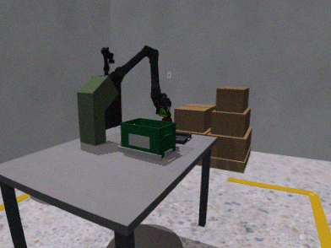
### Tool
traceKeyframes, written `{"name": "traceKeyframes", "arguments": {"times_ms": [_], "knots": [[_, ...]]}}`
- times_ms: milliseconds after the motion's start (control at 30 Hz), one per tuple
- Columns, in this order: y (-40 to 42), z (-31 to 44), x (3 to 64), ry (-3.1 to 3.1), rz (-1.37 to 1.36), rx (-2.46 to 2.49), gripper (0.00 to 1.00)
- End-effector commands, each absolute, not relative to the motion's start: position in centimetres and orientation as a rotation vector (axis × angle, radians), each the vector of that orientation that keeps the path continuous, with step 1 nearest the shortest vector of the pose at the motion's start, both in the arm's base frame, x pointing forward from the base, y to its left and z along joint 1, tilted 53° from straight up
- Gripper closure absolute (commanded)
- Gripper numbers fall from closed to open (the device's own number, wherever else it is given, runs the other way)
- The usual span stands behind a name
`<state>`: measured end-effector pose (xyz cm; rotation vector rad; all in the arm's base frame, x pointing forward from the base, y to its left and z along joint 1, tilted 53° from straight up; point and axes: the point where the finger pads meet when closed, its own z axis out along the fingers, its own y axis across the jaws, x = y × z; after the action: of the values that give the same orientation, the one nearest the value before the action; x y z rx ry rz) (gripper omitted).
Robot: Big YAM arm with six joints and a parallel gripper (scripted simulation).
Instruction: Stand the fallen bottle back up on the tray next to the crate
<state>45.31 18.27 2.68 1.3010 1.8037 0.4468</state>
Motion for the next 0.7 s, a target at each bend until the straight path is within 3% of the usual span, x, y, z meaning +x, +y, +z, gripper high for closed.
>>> {"name": "traceKeyframes", "arguments": {"times_ms": [0,667], "knots": [[17.9,2.5,45.5,1.776,0.445,1.320,1.00],[20.2,1.6,46.0,1.776,0.460,1.312,1.00]]}}
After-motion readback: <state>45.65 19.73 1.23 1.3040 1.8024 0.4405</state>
